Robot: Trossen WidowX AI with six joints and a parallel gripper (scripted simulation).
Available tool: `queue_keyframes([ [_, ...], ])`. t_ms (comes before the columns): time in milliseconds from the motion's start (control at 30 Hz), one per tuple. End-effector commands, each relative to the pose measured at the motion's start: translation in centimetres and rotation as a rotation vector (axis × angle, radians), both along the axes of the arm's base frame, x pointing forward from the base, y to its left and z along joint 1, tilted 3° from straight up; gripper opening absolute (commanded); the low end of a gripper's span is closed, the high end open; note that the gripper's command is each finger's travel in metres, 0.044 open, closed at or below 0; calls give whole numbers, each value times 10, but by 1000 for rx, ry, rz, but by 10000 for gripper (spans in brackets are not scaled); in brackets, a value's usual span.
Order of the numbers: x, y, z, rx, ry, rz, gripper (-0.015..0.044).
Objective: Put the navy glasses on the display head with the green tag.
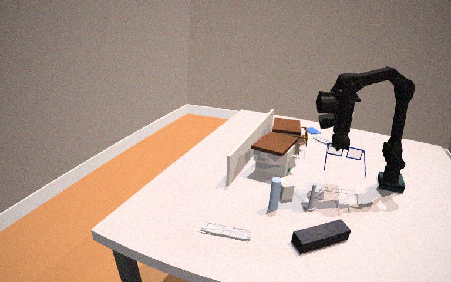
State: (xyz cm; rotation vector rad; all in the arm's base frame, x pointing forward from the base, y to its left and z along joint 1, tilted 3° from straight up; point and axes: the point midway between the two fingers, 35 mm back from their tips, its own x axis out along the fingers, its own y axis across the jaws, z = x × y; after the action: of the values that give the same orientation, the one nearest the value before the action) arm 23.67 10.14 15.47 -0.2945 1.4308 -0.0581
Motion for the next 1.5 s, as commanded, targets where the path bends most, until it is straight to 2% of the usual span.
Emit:
queue_keyframes([
  [0,-2,-5,-2,39,-14,-140,0],
  [1133,-8,-43,-10,327,-132,-1555,0],
  [1467,-5,-43,-18,401,-89,-1745,0],
])
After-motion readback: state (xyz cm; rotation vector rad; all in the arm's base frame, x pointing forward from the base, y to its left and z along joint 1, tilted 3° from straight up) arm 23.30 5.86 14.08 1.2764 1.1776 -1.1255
